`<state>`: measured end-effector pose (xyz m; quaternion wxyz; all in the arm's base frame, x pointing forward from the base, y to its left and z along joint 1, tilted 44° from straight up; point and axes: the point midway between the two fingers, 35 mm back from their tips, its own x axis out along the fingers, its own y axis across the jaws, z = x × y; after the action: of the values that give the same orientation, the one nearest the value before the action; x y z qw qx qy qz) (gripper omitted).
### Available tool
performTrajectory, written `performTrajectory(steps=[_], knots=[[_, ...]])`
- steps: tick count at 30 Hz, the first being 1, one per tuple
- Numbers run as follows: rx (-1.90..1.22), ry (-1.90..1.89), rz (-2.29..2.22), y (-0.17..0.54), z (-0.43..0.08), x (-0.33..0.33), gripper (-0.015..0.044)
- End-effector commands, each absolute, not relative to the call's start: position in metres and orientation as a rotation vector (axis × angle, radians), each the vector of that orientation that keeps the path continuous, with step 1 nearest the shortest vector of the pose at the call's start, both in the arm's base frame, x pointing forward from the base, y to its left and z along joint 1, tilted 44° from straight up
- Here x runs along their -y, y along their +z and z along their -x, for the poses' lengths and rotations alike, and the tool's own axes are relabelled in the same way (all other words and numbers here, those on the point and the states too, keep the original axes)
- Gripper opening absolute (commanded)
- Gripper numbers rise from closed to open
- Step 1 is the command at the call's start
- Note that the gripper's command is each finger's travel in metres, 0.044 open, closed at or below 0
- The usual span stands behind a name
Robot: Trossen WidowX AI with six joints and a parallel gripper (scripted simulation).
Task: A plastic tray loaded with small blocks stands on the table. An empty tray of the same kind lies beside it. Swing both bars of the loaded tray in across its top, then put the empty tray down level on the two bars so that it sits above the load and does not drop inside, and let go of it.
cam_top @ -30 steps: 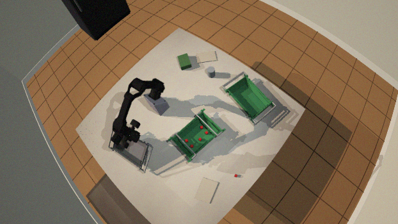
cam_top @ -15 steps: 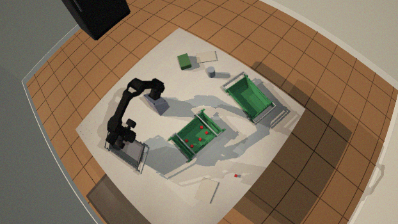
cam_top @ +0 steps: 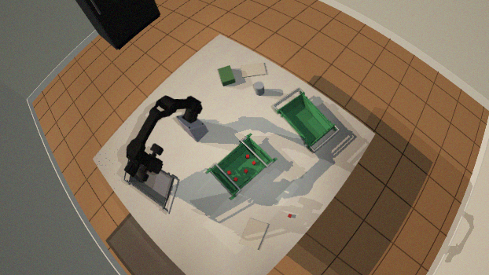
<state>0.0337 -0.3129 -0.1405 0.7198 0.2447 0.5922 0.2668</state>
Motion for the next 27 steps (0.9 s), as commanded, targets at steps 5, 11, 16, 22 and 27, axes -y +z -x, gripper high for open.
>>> performTrajectory(steps=[5, 11, 16, 22, 27], knots=[[-1.316, 0.575, -0.517, -0.137, -0.032, 0.321, 0.0000], [-1.316, 0.575, -0.517, -0.137, -0.032, 0.321, 0.0000], [-1.316, 0.575, -0.517, -0.137, -0.032, 0.321, 0.0000], [-1.316, 0.575, -0.517, -0.137, -0.032, 0.321, 0.0000], [-1.307, 0.595, -0.481, -0.130, -0.044, 0.322, 0.0000]])
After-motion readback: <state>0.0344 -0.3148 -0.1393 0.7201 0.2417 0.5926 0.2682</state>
